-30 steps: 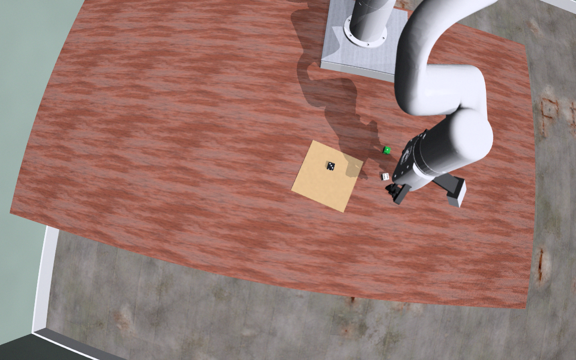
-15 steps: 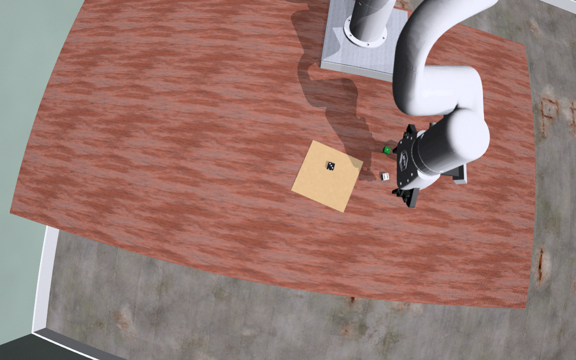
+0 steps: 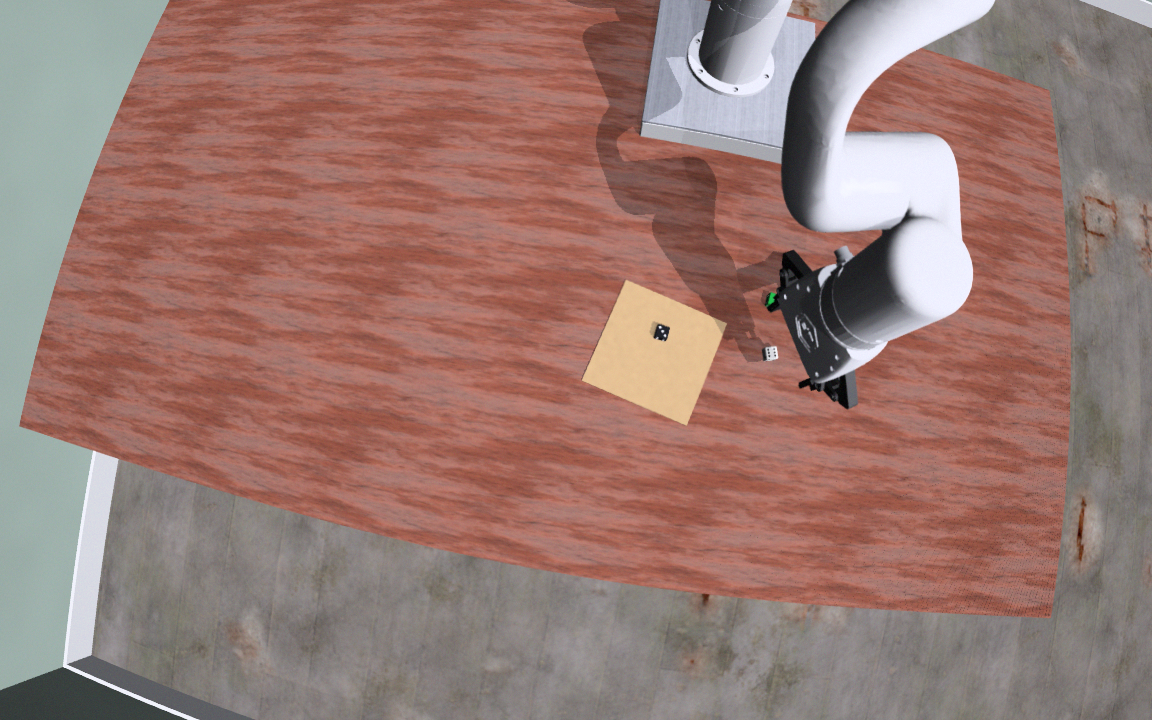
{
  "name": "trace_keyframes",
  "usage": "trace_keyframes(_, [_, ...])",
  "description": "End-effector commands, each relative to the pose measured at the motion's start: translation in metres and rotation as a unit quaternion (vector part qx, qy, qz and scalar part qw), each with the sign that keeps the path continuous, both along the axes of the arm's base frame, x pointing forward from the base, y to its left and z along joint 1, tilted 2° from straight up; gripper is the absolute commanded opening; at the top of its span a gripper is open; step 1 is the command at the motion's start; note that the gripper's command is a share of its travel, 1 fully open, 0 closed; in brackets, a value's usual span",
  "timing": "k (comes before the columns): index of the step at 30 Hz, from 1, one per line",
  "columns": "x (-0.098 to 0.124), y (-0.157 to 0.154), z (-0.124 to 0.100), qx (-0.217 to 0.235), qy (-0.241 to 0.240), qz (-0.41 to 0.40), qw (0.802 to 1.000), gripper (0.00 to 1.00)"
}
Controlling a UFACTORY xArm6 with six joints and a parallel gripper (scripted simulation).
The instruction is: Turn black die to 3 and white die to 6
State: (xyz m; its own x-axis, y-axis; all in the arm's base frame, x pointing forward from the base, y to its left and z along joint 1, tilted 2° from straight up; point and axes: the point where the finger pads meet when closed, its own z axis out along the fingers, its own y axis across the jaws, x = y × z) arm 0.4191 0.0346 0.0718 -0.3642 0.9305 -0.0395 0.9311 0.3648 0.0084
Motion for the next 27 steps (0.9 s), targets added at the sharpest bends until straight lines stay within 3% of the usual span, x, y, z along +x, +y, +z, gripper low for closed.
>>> trace_keyframes(1, [0.000, 0.000, -0.001, 0.006, 0.001, 0.087, 0.996, 1.00])
trace_keyframes(6, [-0.001, 0.000, -0.004, 0.004, 0.003, 0.163, 0.987, 1.00])
trace_keyframes(9, [-0.001, 0.000, -0.004, 0.004, 0.004, 0.169, 0.986, 1.00])
trace_keyframes(11, [-0.001, 0.000, -0.006, 0.003, 0.005, 0.230, 0.973, 1.00])
trace_keyframes(15, [-0.002, 0.000, -0.008, 0.002, 0.006, 0.268, 0.963, 1.00])
trace_keyframes(23, [-0.004, 0.000, -0.012, -0.002, 0.009, 0.397, 0.918, 1.00])
trace_keyframes(25, [-0.004, 0.000, -0.012, -0.002, 0.009, 0.397, 0.918, 1.00])
trace_keyframes(27, [-0.004, -0.001, -0.013, -0.003, 0.010, 0.434, 0.901, 1.00])
